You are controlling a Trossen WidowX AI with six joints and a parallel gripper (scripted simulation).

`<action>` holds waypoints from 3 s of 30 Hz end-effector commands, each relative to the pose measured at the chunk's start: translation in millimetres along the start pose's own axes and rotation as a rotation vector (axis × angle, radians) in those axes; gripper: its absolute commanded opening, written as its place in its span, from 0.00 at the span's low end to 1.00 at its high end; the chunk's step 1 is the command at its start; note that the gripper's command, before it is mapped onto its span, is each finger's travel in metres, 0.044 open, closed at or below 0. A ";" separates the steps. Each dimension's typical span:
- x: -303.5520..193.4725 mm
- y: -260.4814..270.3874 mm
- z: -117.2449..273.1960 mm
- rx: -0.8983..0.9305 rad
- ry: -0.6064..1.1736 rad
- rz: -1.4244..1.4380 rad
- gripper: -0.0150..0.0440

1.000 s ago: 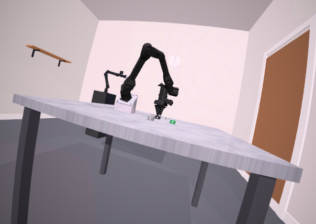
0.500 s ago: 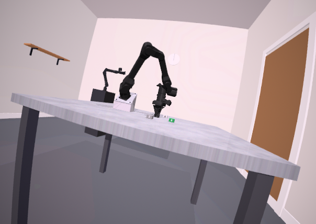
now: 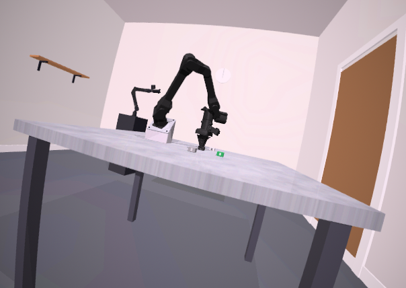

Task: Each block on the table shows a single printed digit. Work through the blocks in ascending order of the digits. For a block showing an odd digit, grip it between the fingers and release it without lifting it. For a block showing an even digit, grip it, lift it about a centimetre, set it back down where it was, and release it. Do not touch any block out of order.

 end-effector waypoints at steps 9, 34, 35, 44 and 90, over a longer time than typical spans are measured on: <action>0.0 0.0 -0.5 -0.002 -0.001 0.006 0.46; 0.1 0.1 4.8 -0.001 -0.001 0.006 0.46; 0.1 0.1 6.3 -0.001 -0.001 0.006 0.46; 0.0 0.2 14.6 -0.001 -0.001 0.006 0.46; 0.5 0.4 11.0 0.000 -0.001 0.006 0.93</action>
Point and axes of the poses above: the point midway between the two fingers, 35 mm back from their tips, its own z axis back along the fingers, its own y axis across the jaws, x = y × z, the point moved 1 cm from there along z, back along the fingers, and after that the axes turned 5 degrees about z, right-handed, at the moved point
